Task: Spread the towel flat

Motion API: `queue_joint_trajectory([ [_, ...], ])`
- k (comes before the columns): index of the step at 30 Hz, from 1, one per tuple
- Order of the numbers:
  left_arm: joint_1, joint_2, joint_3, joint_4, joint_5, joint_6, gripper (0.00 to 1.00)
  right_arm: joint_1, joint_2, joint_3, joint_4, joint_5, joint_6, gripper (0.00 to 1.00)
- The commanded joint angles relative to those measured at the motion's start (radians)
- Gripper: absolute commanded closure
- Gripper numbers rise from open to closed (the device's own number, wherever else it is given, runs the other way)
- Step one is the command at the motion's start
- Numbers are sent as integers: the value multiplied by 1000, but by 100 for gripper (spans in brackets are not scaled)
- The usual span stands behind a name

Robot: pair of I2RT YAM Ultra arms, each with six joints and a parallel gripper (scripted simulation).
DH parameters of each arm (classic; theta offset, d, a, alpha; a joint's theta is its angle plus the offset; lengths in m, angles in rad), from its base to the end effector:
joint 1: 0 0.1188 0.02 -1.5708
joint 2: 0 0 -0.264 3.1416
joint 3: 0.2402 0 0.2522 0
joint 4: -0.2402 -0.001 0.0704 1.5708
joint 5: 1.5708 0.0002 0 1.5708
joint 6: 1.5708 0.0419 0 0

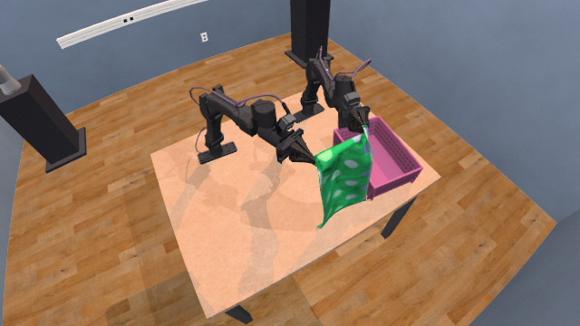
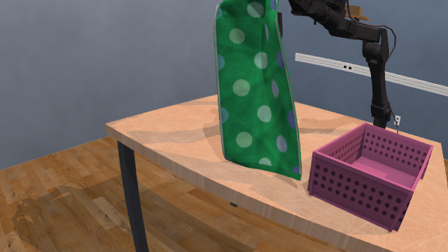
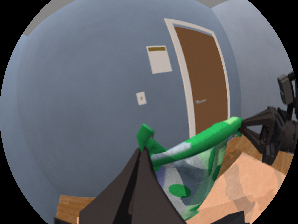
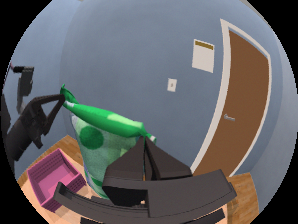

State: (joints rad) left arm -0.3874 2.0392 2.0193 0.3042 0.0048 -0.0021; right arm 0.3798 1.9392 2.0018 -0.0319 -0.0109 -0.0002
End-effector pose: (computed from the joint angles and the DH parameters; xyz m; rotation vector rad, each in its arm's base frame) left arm 0.4569 -0.1856 0.4408 0.2518 1.2691 -0.3371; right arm 0.4342 0.1749 0.4435 -0.3009 1.5187 0.3095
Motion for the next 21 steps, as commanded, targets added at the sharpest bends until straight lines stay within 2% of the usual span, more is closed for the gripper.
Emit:
queue_joint_trajectory([
  [1, 8, -45, 16, 73, -16, 9, 100, -9, -67, -3, 163, 17, 3, 100],
  [5, 8, -42, 21, 72, -16, 9, 100, -9, -16, 22, 167, 17, 3, 100],
  [6, 14, 15, 29, 110, -15, 9, 100, -15, -2, 16, 215, 17, 3, 100],
  [8, 14, 19, 34, 110, -15, 9, 100, -15, 8, 28, 216, 17, 3, 100],
  [14, 14, -3, 28, 67, -16, 9, 100, -15, 1, 37, 167, 17, 2, 100],
  [15, 14, -24, -21, 48, -15, 9, 100, -14, -24, 9, 144, 17, 2, 100],
  [21, 14, -35, -41, 30, -16, 9, 100, -14, -30, -7, 119, 17, 2, 100],
])
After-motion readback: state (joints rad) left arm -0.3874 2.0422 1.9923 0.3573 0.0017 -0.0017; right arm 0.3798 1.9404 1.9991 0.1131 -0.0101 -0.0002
